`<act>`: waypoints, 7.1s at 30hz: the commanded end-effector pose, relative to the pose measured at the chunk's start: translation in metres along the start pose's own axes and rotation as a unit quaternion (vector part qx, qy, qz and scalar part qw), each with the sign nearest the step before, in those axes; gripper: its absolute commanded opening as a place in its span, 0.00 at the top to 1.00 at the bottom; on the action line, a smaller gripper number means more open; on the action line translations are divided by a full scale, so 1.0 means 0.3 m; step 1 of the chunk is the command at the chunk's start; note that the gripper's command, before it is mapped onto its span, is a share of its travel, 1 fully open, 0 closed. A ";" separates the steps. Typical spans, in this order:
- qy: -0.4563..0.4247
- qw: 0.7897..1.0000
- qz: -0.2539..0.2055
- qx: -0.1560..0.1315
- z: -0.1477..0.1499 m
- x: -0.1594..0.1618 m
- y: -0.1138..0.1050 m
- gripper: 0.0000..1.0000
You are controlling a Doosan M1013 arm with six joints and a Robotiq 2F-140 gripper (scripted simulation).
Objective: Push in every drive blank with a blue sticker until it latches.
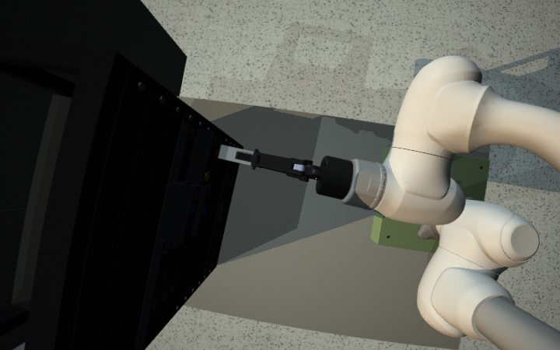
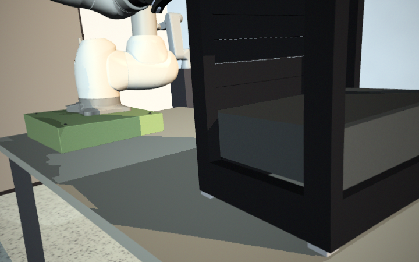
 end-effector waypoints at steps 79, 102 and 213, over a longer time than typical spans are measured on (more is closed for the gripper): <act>0.003 1.000 0.002 0.002 -0.176 -0.403 0.033 1.00; 0.003 1.000 0.002 0.002 -0.176 -0.403 0.033 1.00; 0.003 1.000 0.002 0.002 -0.174 -0.404 0.042 1.00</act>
Point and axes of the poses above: the point where the finger pads meet when closed, its own y axis out along the fingers, its own z axis across the jaws, x = y × z, the point moved 5 cm from there along -y, back along the fingers, and after that the axes turned 10 degrees about y, right-handed, at the moved point
